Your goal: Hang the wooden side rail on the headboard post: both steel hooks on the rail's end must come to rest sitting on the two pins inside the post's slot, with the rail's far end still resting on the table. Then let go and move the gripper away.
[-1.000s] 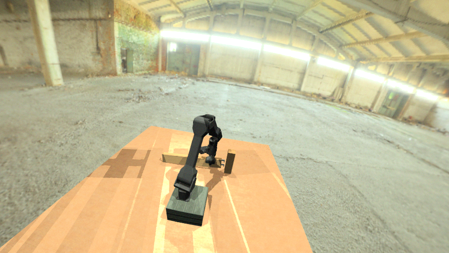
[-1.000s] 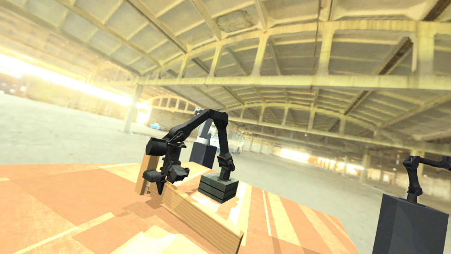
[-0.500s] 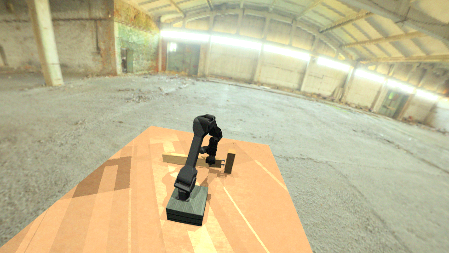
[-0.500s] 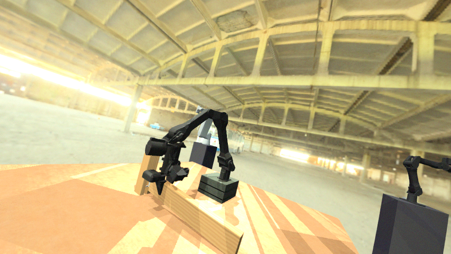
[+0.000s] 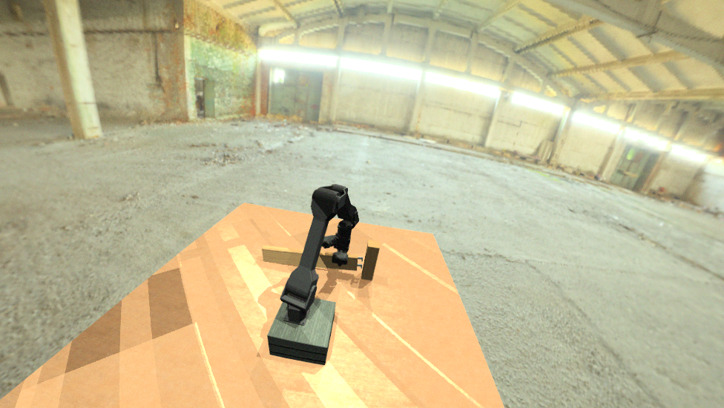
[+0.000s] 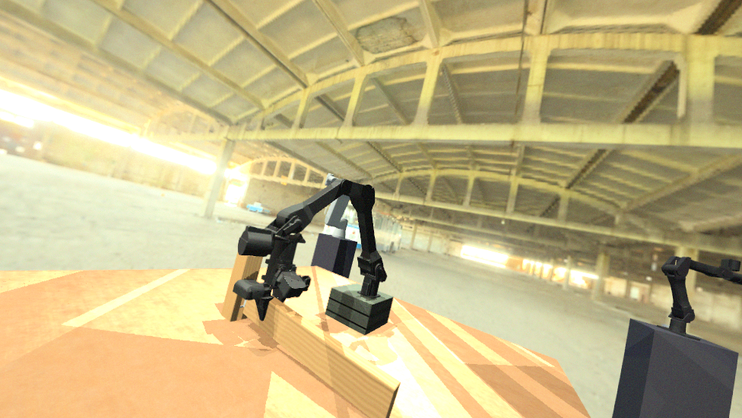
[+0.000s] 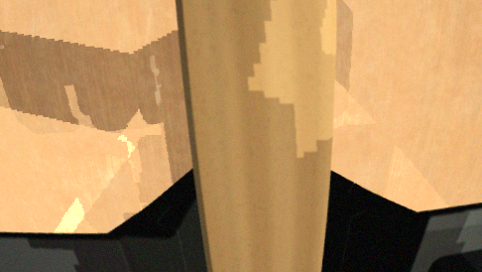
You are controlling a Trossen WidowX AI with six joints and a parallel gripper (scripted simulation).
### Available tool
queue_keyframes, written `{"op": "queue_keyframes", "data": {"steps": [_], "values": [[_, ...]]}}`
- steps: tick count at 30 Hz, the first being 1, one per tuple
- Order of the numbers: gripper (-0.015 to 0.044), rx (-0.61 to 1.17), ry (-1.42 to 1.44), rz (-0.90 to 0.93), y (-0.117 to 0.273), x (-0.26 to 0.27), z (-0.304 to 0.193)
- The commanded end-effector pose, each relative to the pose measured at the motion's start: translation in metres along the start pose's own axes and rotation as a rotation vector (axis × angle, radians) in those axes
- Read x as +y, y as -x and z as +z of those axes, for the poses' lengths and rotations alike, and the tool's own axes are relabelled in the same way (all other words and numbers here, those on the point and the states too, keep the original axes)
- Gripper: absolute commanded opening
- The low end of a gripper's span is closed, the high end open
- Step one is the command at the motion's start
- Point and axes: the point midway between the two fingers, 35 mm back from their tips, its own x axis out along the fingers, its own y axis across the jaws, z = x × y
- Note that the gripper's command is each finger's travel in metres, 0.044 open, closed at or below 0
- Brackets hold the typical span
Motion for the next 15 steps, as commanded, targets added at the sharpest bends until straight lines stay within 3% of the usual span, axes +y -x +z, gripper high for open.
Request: {"op": "queue_keyframes", "data": {"steps": [1,15], "values": [[0.0,0.003,0.002,-0.011,0.0031,-0.0034,-0.0015],[0.0,0.003,0.002,-0.011,0.0036,-0.0031,-0.0029]]}}
